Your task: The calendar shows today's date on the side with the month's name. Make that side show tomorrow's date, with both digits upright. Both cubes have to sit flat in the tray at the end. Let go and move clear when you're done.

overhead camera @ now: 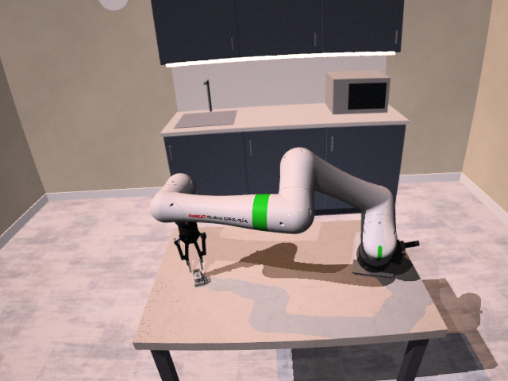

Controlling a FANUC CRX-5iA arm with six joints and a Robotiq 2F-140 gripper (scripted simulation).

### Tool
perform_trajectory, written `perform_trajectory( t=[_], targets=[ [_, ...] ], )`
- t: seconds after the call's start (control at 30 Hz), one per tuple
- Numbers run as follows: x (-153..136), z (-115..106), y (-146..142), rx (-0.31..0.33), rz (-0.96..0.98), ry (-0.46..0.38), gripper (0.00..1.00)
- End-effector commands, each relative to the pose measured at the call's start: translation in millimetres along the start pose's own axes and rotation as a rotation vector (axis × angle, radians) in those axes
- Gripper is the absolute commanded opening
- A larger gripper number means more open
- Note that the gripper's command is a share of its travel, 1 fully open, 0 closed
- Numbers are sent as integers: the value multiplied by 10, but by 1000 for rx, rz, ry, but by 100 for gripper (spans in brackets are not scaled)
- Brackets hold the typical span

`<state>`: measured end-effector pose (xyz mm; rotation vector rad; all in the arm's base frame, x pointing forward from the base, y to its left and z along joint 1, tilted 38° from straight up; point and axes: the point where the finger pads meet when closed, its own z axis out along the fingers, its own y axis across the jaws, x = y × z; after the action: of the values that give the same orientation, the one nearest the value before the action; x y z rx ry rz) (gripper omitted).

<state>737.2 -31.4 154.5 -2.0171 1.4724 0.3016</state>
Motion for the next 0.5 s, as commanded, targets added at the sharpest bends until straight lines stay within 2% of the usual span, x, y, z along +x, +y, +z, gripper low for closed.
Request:
perform_trajectory(
  t=[0.0, 0.47],
  targets=[
    [1, 15, -1, 0, 0, 0, 35],
    [1, 199, -1, 0, 0, 0, 35]
  ],
)
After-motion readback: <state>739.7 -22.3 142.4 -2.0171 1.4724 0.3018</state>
